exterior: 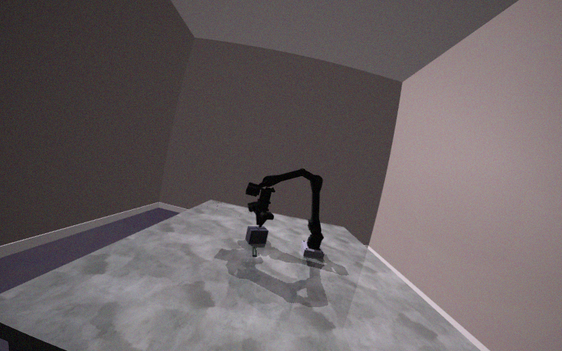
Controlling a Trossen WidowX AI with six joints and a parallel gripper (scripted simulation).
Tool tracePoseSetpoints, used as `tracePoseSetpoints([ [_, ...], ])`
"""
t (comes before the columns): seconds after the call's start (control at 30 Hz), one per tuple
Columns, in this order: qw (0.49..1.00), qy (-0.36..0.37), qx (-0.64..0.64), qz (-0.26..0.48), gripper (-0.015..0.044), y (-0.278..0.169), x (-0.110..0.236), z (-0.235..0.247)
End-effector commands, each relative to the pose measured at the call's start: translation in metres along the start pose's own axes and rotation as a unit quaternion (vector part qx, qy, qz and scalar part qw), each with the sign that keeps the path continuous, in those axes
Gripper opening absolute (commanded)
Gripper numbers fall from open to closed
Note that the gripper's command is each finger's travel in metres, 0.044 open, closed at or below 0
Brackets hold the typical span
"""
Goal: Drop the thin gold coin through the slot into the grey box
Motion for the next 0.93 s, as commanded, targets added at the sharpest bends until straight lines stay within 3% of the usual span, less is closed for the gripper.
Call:
tracePoseSetpoints([
  [0.0, 1.0, 0.0, 0.0, 0.0, 0.0161, 0.0, 0.0, 0.0],
  [0.13, 1.0, 0.0, 0.0, 0.0, 0.0161, 0.0, 0.0, 0.0],
  [0.4, 1.0, 0.0, 0.0, 0.0, 0.0371, 0.0, 0.02, 0.0],
  [0.5, 1.0, 0.001, 0.0, 0.002, 0.044, -0.002, 0.052, 0.001],
  [0.9, 1.0, 0.002, 0.0, 0.002, 0.044, -0.003, 0.062, 0.002],
])
Point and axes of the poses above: the point midway between the two fingers, 35 mm back from their tips, its own x axis back along the fingers, its own z axis across the jaws, y = z × x, the point moved 9 cm from there along x, back along the fingers, and after that the axes turned 4 degrees about x, right-handed, at the moved point
